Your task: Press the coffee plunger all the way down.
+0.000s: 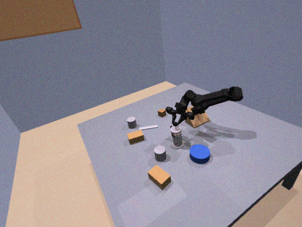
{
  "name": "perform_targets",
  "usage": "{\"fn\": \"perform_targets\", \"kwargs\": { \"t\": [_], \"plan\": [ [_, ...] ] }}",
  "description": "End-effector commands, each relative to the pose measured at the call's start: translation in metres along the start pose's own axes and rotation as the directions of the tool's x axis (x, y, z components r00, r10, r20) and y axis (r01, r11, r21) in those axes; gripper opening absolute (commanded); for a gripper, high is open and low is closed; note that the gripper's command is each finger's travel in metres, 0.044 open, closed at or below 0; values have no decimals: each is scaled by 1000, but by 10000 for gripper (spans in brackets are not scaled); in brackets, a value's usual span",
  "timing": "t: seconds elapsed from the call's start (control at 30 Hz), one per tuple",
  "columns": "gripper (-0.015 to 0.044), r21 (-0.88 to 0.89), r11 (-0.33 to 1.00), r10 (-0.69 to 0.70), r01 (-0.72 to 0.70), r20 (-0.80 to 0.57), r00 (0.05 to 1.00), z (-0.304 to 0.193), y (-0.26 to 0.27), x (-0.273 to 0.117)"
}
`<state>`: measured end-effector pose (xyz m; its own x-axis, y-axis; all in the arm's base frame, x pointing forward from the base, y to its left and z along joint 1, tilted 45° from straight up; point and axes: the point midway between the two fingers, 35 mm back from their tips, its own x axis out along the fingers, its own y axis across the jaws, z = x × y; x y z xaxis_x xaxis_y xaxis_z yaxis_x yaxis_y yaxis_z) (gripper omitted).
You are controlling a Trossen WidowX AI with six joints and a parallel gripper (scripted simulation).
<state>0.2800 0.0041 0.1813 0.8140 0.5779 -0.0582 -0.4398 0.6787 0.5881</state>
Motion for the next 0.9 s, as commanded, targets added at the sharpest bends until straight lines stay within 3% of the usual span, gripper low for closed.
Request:
{"fn": "perform_targets", "kwargs": {
  "t": [0.0, 0.87],
  "plan": [
    [125, 32, 999, 6, -5, -16, 1000, -13, 0, 6],
    [125, 32, 999, 8, -7, -15, 1000, -10, -2, 11]
  ]
}}
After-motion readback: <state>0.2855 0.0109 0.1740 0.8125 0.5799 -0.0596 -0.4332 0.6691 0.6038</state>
